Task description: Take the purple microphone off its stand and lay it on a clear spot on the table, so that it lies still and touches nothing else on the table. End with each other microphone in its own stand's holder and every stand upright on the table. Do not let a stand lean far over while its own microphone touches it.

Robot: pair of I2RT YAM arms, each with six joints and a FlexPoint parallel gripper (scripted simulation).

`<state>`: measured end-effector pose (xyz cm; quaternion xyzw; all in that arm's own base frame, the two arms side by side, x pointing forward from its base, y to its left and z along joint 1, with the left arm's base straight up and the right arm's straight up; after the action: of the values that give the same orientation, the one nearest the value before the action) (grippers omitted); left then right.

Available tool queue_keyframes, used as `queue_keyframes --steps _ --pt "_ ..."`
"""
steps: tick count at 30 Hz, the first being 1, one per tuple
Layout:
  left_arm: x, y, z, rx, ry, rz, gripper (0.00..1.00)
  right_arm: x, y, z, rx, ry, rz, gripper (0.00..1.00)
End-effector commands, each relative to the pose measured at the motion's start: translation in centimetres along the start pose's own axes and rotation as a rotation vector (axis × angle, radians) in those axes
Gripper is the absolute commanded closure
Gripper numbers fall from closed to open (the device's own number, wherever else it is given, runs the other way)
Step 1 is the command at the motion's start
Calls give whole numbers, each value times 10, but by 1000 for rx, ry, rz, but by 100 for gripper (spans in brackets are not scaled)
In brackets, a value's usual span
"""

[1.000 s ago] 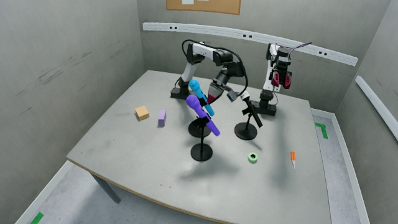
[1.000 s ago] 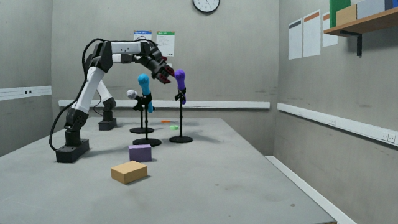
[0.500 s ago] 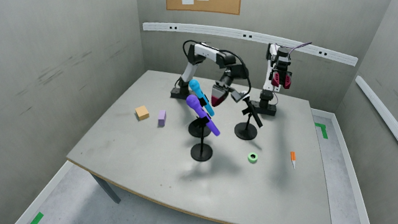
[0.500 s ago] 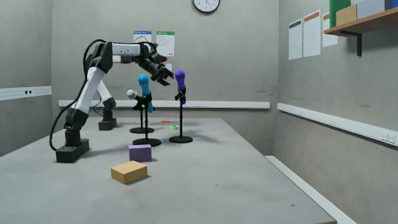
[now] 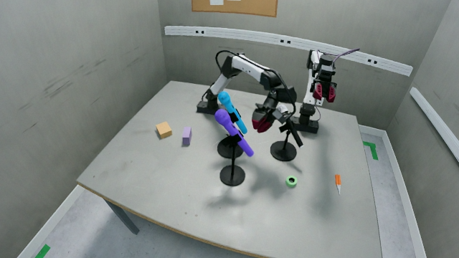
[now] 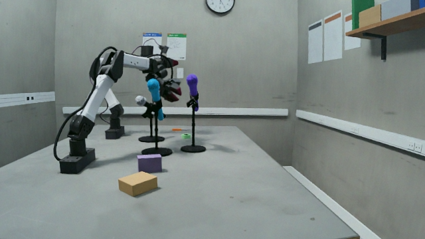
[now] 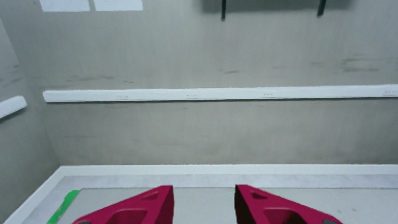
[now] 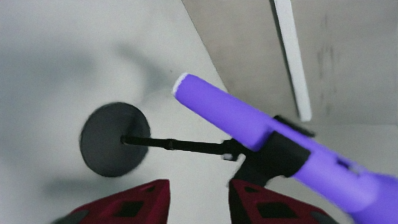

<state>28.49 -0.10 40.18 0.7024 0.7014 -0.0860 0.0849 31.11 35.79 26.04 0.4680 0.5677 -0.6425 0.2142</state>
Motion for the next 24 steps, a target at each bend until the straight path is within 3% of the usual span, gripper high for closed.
queue_keyframes --steps 1,5,6,7,10,13,14,24 --pt "-1 0 1 -2 7 -1 68 5 3 -12 28 203 33 68" --pt "-1 0 1 -2 7 -1 68 22 33 -10 97 459 68 68" --pt "-1 0 1 -2 7 -1 68 12 14 -14 48 443 66 68" --pt "-1 0 1 -2 7 -1 68 20 32 -10 91 421 64 68" --pt "-1 0 1 -2 7 -1 68 21 34 -11 94 453 69 68" --pt "-1 0 1 -2 7 -1 68 42 56 -10 138 661 110 68" --pt "-1 0 1 -2 7 -1 68 29 44 -12 105 659 109 68" --pt "-1 0 1 -2 7 -1 68 62 81 -8 167 903 175 68"
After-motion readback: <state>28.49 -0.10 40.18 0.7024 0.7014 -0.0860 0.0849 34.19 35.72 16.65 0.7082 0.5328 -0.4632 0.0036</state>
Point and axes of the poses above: on each arm, the point where the finger pads meet when closed, its own y axis out along the fingers, its own x axis across the jaws, z = x × y, the point moved 9 cm from there along -y, back along the fingers, and after that the axes turned 14 degrees about -y, right-handed, at the moved point
